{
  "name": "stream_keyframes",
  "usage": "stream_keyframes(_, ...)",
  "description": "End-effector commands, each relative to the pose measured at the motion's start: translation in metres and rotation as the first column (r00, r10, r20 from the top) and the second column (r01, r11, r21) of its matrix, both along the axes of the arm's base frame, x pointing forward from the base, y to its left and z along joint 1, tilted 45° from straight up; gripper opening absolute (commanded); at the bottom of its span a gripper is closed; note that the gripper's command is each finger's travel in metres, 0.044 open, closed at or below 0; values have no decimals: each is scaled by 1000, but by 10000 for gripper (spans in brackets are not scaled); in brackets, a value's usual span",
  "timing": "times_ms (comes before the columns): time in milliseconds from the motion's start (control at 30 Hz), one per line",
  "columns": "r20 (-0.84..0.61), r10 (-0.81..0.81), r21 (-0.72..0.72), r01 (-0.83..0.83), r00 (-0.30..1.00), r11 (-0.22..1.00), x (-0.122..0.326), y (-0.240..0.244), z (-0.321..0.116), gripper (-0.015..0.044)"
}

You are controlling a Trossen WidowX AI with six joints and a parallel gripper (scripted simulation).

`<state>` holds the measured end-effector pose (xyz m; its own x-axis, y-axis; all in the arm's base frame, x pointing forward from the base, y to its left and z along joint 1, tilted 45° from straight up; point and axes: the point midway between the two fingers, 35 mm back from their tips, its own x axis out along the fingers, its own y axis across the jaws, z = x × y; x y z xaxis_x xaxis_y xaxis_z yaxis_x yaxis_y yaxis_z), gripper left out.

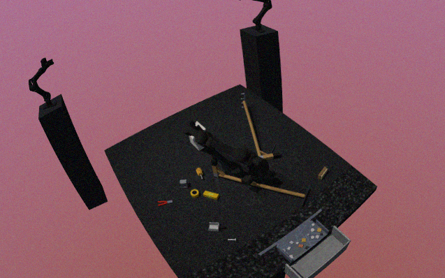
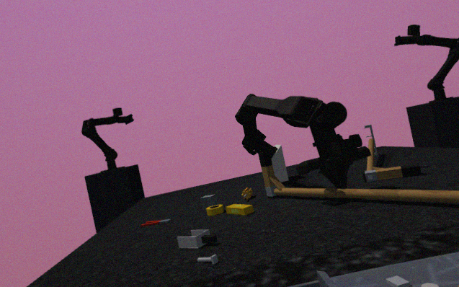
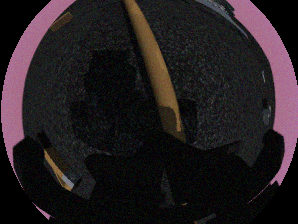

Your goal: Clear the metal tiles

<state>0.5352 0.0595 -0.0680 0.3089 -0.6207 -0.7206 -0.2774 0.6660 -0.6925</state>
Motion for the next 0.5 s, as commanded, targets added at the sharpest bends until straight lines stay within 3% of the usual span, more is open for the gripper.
stream_keyframes(0,-2,-5,-2,5,1000,1000,4,-7,1,0)
stream_keyframes(467,-1,-5,-3,5,1000,1000,11,-14,10,0)
